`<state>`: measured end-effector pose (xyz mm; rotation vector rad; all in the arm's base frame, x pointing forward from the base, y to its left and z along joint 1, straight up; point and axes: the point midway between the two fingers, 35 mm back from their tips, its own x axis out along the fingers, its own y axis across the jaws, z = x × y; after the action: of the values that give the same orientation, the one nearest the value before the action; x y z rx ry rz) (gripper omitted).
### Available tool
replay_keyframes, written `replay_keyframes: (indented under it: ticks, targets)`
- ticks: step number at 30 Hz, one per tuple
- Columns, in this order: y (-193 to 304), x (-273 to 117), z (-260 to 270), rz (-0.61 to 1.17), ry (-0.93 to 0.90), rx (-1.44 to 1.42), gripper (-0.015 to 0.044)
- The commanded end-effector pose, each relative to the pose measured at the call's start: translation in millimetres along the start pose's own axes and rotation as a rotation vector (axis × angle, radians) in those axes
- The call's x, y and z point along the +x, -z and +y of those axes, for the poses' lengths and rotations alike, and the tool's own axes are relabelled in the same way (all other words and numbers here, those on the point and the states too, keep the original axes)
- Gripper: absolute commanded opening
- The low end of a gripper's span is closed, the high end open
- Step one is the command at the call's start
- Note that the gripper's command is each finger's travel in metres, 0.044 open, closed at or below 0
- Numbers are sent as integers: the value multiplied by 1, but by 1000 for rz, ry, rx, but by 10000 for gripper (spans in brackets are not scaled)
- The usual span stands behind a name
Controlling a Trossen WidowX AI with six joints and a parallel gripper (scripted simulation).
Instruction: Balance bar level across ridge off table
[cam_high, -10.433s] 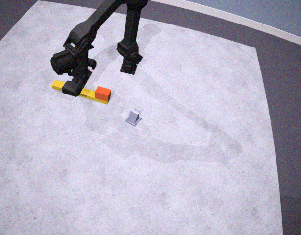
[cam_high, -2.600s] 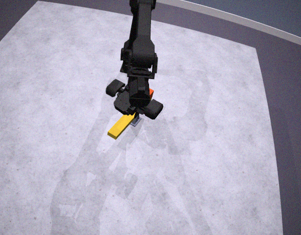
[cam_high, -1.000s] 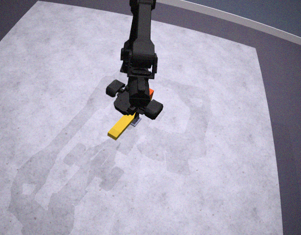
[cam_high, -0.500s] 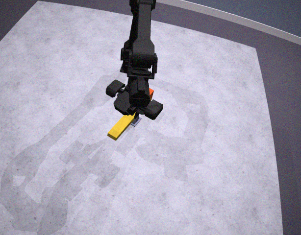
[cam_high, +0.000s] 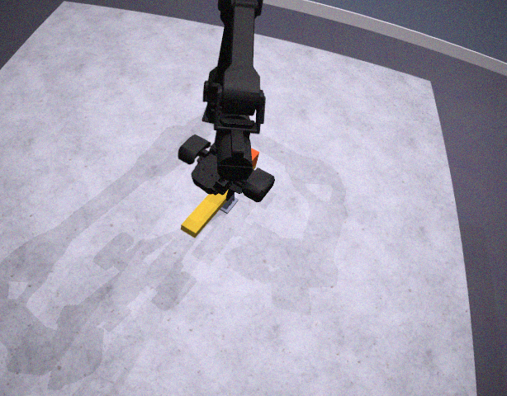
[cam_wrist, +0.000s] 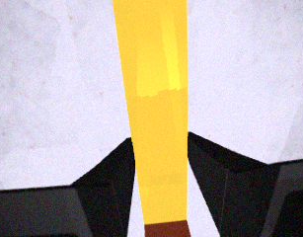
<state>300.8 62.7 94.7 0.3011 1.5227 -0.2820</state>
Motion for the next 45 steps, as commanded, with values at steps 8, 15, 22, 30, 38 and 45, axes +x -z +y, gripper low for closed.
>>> replay_keyframes:
  ticks: [8,15,22,30,38,45]
  targets:
    - [0,5,0,4,3,0,0]
    - [0,1,0,4,3,0,0]
    - [0,1,0,4,3,0,0]
    - [0,0,0,0,0,1,0]
    - [0,0,0,0,0,1,0]
    - [0,0,0,0,0,1,0]
